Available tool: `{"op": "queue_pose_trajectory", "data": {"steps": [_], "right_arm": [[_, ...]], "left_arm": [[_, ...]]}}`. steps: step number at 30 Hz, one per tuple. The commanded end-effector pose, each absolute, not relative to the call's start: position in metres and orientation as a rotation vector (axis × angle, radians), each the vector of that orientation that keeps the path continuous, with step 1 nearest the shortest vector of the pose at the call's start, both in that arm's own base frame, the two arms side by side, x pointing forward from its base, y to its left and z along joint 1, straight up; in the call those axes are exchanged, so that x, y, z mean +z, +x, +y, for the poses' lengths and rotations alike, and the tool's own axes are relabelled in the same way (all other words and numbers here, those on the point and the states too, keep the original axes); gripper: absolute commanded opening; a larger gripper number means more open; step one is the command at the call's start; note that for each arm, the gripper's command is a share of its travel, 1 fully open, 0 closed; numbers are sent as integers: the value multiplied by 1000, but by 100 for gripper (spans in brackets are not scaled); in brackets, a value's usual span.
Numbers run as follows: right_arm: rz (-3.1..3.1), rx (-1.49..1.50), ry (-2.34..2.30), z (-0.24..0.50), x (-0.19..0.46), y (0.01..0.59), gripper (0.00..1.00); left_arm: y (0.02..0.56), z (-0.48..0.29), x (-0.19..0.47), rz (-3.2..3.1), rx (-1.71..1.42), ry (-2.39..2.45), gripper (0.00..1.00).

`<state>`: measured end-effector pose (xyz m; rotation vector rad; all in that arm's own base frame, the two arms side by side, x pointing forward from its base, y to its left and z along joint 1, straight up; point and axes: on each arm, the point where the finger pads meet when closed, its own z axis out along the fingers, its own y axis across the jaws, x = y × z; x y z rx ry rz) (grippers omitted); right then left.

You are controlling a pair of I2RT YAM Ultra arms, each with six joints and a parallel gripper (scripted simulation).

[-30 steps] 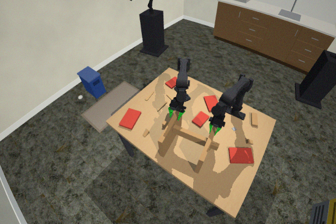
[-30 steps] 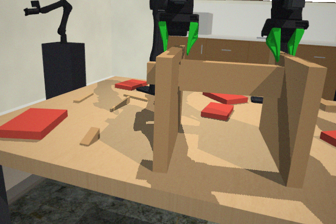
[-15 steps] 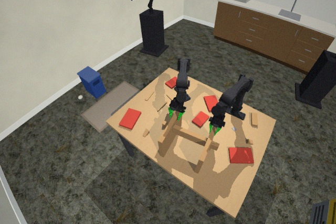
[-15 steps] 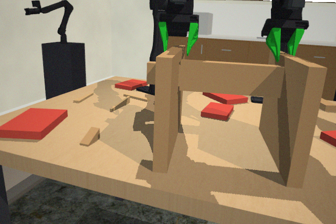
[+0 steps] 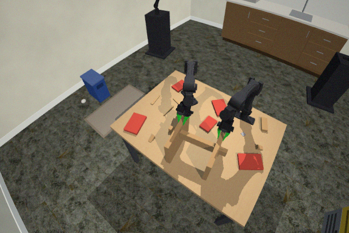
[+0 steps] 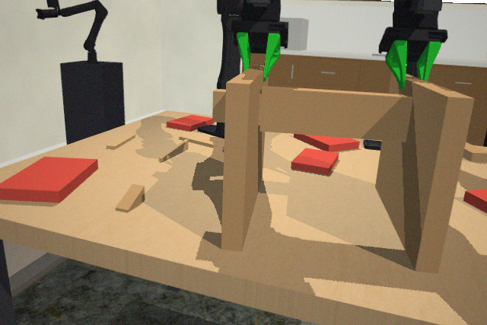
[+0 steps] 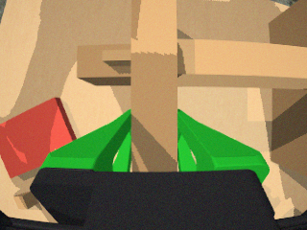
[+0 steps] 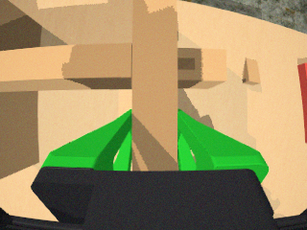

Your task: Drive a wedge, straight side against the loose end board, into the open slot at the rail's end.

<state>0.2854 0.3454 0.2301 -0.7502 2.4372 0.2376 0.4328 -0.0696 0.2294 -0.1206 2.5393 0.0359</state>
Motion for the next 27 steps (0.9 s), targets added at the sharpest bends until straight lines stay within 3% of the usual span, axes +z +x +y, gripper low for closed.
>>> {"op": "queue_pose_trajectory", "data": {"steps": [1, 25, 26, 27], "right_arm": [[2409, 269, -726, 348, 241, 286, 0], [2409, 269, -726, 348, 241, 286, 0], [2411, 275, -731, 348, 241, 285, 45], [2411, 275, -731, 348, 241, 285, 45]], "left_arm": [[441, -71, 253, 2466, 17, -117, 0], [446, -149, 245, 2477, -271, 31, 0], [443, -73, 248, 2473, 18, -133, 0], [443, -73, 248, 2473, 18, -133, 0]]}}
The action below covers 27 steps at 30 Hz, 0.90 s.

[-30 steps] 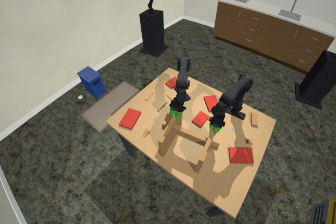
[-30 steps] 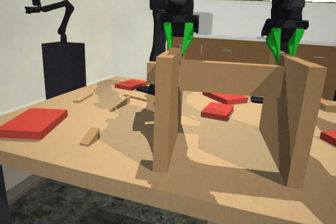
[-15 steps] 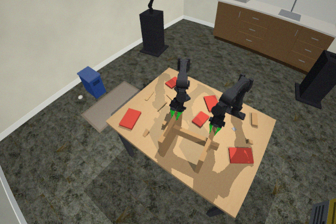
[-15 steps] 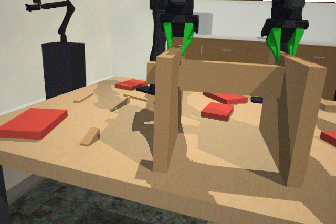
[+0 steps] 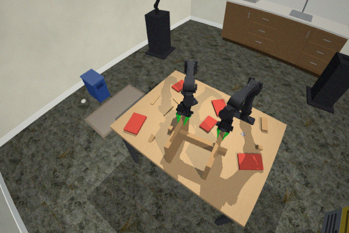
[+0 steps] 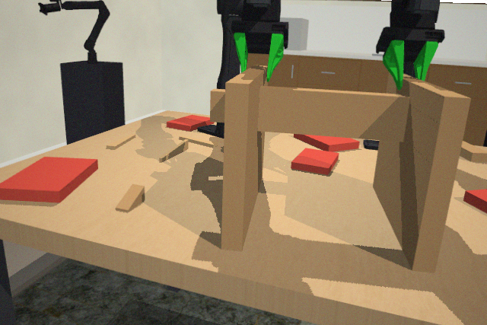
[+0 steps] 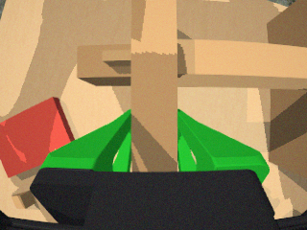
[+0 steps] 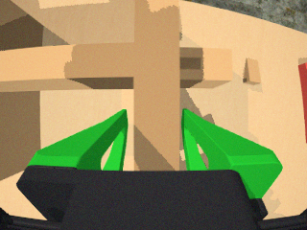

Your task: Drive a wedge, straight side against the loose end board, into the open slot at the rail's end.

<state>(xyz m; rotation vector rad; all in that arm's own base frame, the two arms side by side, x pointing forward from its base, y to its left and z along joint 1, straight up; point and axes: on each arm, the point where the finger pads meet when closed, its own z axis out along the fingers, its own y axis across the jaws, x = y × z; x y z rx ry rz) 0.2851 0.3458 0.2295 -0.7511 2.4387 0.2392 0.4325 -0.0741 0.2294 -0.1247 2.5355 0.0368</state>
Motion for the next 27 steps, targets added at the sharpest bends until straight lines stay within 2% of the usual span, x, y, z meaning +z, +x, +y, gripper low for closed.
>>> {"op": "queue_pose_trajectory", "data": {"steps": [1, 20, 27], "right_arm": [[2411, 275, -731, 348, 241, 285, 45], [2432, 239, -750, 350, 241, 286, 45], [2368, 298, -720, 352, 268, 287, 45]], "left_arm": [[443, -73, 248, 2473, 18, -133, 0], [443, -71, 247, 2475, 15, -133, 0], [443, -71, 247, 2475, 15, -133, 0]]}}
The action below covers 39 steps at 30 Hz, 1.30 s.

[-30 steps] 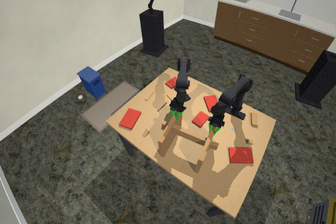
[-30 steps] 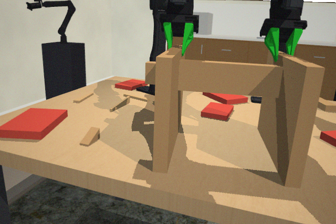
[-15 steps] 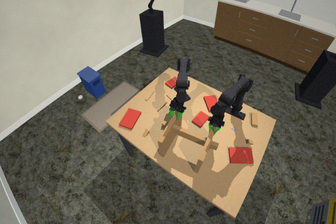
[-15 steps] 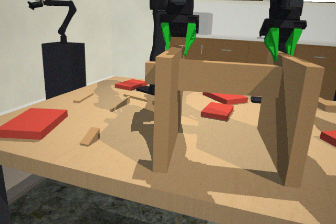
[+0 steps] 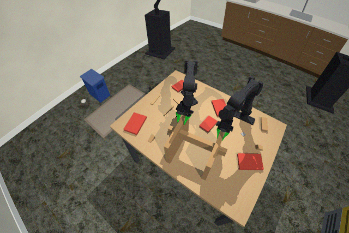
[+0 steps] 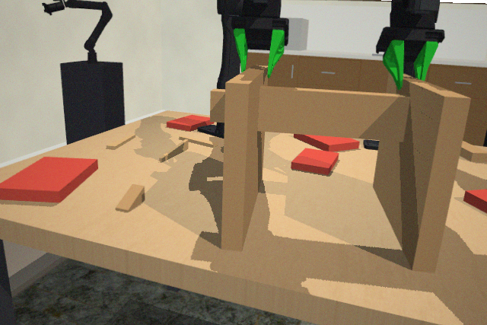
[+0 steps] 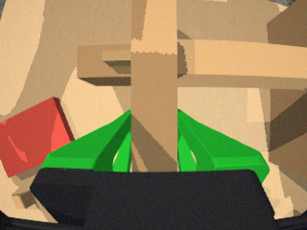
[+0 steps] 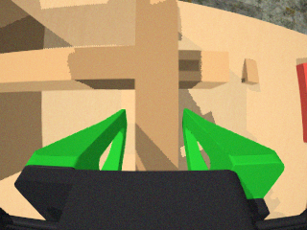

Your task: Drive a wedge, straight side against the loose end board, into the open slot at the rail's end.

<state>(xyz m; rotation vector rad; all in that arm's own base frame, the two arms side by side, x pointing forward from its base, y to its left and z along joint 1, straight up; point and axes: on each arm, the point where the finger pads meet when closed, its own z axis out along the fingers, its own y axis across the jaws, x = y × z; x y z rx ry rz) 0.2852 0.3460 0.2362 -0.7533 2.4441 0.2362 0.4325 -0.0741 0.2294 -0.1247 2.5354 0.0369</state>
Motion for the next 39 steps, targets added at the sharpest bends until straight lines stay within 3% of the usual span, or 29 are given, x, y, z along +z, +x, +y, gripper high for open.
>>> {"op": "queue_pose_trajectory", "data": {"steps": [1, 37, 38, 39], "right_arm": [[2368, 298, -719, 351, 269, 286, 45], [2345, 320, -711, 348, 337, 283, 45], [2345, 320, -711, 348, 337, 283, 45], [2345, 320, -711, 348, 337, 283, 45]], "left_arm": [[443, -71, 247, 2475, 15, -133, 0], [443, -71, 247, 2475, 15, -133, 0], [443, -71, 247, 2475, 15, -133, 44], [443, -71, 247, 2475, 15, -133, 44]]}}
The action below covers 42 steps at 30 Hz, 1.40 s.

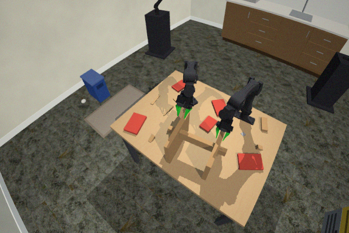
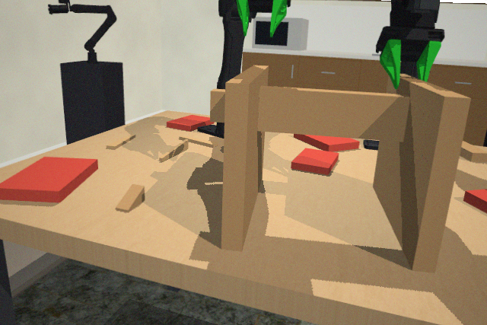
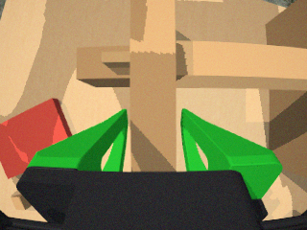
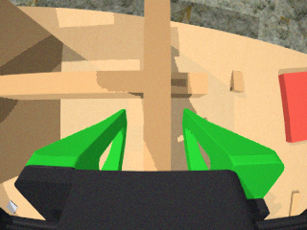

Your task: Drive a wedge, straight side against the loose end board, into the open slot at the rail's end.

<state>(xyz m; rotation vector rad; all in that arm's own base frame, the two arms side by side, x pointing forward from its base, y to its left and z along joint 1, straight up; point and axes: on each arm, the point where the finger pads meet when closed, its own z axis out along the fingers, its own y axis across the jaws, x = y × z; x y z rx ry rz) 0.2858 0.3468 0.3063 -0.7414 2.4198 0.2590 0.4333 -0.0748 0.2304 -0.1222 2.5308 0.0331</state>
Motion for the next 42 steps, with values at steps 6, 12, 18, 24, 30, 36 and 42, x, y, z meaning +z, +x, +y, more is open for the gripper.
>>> {"op": "queue_pose_trajectory", "data": {"steps": [6, 12, 18, 24, 30, 36, 42], "right_arm": [[2345, 320, -711, 348, 337, 283, 45], [2345, 320, -711, 348, 337, 283, 45], [2345, 320, -711, 348, 337, 283, 45], [2345, 320, -711, 348, 337, 283, 45], [2345, 320, -711, 348, 337, 283, 45], [2345, 320, -711, 348, 337, 283, 45], [2345, 320, -711, 348, 337, 283, 45]], "left_arm": [[443, -70, 247, 2474, 26, -137, 44], [442, -69, 247, 2480, 28, -137, 44], [435, -68, 249, 2504, 37, -135, 44], [434, -68, 256, 2495, 34, -136, 44], [430, -67, 258, 2551, 55, -132, 44], [440, -69, 282, 2505, 37, -136, 44], [427, -66, 296, 2567, 61, -132, 44]]}}
